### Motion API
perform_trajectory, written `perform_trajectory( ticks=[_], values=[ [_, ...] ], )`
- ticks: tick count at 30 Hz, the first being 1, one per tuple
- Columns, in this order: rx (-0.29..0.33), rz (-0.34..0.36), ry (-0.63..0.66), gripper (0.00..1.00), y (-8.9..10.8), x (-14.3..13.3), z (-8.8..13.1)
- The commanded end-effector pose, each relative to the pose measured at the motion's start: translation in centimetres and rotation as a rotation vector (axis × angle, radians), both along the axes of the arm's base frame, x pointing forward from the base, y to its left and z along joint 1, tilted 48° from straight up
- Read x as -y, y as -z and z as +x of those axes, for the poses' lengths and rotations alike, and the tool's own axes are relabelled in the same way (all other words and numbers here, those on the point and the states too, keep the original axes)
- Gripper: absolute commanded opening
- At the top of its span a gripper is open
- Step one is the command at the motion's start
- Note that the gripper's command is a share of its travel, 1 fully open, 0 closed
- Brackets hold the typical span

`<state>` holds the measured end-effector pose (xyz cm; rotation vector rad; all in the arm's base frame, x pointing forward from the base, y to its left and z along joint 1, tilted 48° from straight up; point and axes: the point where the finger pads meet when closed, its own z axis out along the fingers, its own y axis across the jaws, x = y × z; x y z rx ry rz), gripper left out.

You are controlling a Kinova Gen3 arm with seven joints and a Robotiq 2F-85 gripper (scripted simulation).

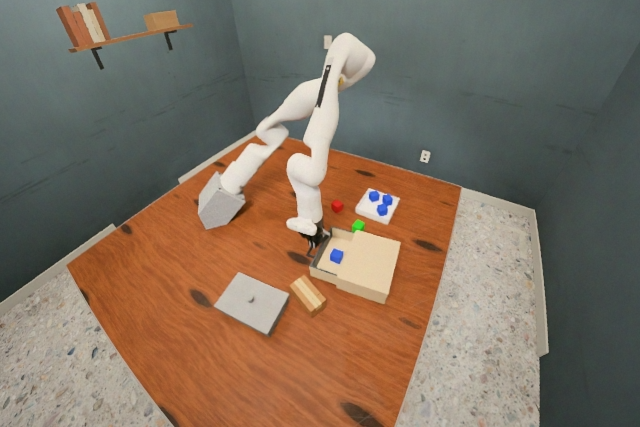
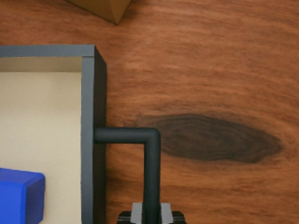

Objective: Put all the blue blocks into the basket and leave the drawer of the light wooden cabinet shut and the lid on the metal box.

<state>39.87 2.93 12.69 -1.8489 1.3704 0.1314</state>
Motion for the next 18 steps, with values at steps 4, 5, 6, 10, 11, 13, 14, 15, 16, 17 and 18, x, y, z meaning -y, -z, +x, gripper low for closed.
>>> perform_trajectory(
  ticks=[4,5,6,10,11,13,14,15,16,17,18],
  values=[
    [0.000,-0.003,0.004,0.30,0.15,0.11,-0.07],
    [0.000,-0.003,0.004,0.30,0.15,0.11,-0.07],
    [0.000,-0.003,0.004,0.30,0.15,0.12,-0.05],
    [0.000,-0.003,0.004,0.30,0.14,0.13,-0.03],
    [0.000,-0.003,0.004,0.30,0.14,0.13,-0.03],
    [0.000,-0.003,0.004,0.30,0.14,0.13,-0.03],
    [0.000,-0.003,0.004,0.30,0.14,0.13,-0.03],
    [0.000,-0.003,0.004,0.30,0.14,0.13,-0.03],
    [0.000,-0.003,0.004,0.30,0.14,0.13,-0.03],
    [0.000,-0.003,0.004,0.30,0.14,0.13,-0.03],
    [0.000,-0.003,0.004,0.30,0.14,0.13,-0.03]
  ],
)
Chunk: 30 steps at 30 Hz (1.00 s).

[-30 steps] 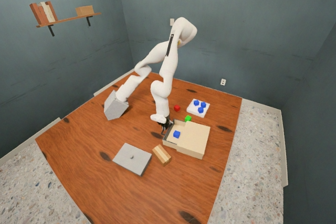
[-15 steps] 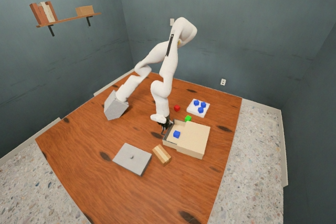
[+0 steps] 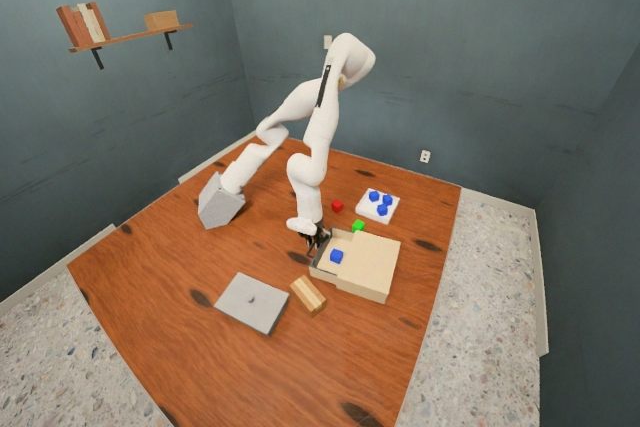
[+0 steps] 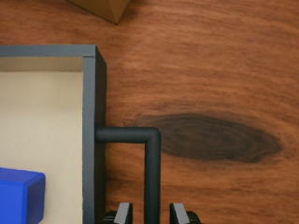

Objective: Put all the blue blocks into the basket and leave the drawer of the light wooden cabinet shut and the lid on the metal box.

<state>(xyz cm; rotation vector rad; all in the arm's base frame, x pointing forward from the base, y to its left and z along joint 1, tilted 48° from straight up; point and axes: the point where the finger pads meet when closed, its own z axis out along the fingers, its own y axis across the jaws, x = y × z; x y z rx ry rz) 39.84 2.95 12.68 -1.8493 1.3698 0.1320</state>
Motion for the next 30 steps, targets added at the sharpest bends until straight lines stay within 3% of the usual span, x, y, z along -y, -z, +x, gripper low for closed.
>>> perform_trajectory(
  ticks=[1,30],
  values=[
    [0.000,-0.003,0.004,0.30,0.13,0.15,0.00],
    [0.001,-0.003,0.005,0.30,-0.16,0.46,-0.12]
  ],
)
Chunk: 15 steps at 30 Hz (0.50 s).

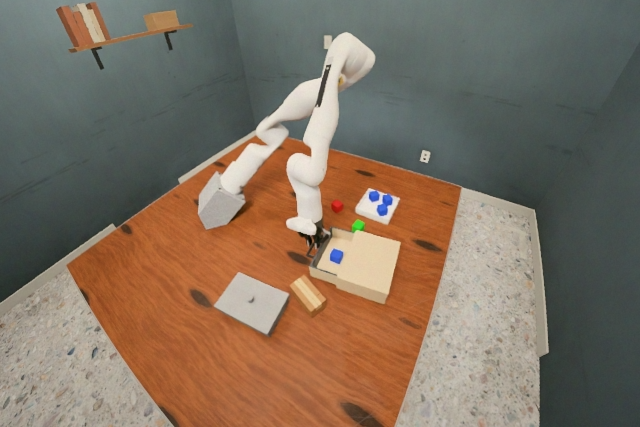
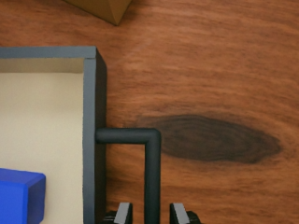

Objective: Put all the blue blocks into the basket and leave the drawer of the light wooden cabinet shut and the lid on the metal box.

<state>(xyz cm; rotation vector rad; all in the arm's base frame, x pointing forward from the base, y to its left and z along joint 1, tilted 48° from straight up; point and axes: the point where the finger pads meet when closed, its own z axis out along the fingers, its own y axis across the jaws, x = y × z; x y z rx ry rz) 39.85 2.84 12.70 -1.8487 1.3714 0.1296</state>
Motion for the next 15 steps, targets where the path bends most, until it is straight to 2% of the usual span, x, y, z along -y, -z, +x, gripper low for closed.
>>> perform_trajectory(
  ticks=[1,15],
  values=[
    [0.000,-0.002,0.003,0.30,-0.2,0.4,-0.2],
    [0.000,-0.003,0.003,0.30,-2.2,2.4,-1.3]
  ],
)
